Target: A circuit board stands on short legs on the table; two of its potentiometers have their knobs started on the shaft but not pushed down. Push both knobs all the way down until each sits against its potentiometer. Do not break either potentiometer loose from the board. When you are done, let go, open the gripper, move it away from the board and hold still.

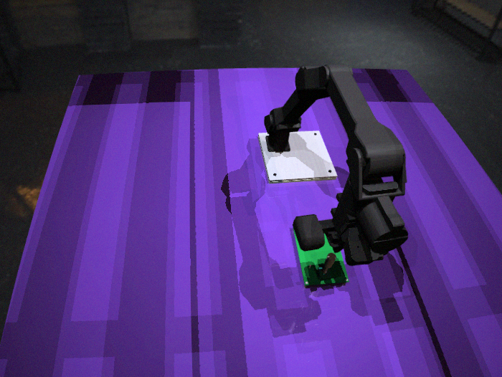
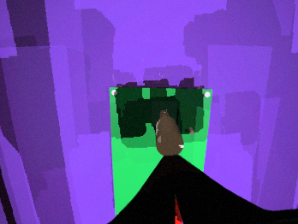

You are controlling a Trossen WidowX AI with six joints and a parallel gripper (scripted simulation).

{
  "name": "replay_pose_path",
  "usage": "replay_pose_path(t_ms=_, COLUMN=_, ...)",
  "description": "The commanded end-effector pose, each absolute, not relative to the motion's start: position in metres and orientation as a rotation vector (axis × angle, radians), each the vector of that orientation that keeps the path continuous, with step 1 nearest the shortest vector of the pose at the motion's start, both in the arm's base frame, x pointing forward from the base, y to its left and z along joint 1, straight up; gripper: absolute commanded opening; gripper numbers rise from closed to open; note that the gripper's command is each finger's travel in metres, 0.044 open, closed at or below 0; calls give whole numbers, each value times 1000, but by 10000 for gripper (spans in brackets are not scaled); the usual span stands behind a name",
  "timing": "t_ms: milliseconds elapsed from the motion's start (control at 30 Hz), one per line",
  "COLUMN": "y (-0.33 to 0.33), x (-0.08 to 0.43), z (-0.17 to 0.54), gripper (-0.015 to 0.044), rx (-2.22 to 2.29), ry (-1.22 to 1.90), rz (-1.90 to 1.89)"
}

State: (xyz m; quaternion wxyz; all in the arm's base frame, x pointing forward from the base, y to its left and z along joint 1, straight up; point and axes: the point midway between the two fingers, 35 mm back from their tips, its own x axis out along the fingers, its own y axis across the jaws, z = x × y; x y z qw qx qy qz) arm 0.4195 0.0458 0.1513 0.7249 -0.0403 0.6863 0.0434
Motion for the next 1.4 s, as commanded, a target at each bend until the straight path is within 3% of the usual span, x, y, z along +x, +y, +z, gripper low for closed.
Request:
replay_pose_path(t_ms=0, y=45, x=420, z=145, gripper=0, rx=-91, ry=1517, rz=88)
replay_pose_path(t_ms=1367, y=45, x=420, z=128, gripper=0, rx=-91, ry=1517, rz=88)
